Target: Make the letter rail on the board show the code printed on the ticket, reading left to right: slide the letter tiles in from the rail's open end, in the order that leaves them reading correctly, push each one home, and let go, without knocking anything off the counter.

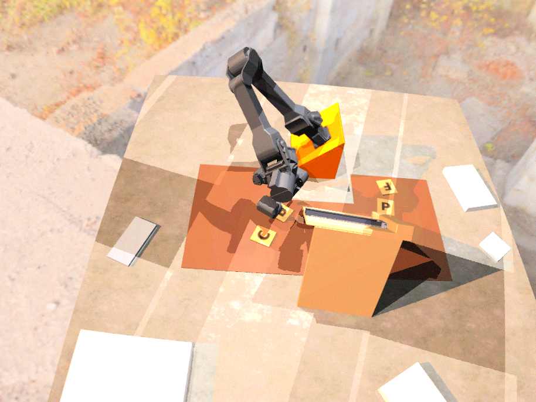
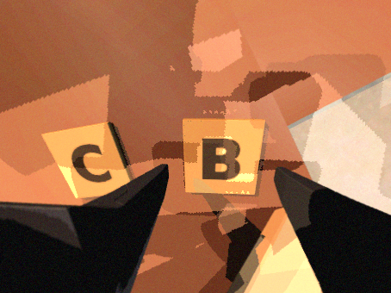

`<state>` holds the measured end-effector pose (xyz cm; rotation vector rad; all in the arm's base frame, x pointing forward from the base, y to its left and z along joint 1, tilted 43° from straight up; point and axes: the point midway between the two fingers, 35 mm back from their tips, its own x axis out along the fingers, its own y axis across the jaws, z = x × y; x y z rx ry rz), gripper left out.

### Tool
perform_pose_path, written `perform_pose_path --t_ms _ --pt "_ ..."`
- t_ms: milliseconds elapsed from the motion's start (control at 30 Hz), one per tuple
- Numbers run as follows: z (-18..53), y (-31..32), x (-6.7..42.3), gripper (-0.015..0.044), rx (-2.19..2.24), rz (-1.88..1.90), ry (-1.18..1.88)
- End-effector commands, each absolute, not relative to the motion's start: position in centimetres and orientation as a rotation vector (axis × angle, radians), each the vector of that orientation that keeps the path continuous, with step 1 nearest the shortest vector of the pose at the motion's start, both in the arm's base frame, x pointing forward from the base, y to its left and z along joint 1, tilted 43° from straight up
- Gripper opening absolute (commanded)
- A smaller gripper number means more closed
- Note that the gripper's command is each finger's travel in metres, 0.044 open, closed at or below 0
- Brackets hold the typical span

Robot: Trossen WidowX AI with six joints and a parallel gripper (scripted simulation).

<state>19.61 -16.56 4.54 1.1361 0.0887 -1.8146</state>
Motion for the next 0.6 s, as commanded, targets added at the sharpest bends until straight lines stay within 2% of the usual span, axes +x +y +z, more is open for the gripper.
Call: perform_pose_path --t_ms 0,567 --pt "4.4 -16.6 19.5 0.034 1.131 -1.816 0.094" --pt "3.1 -17.8 19.2 0.034 1.13 -1.816 0.094"
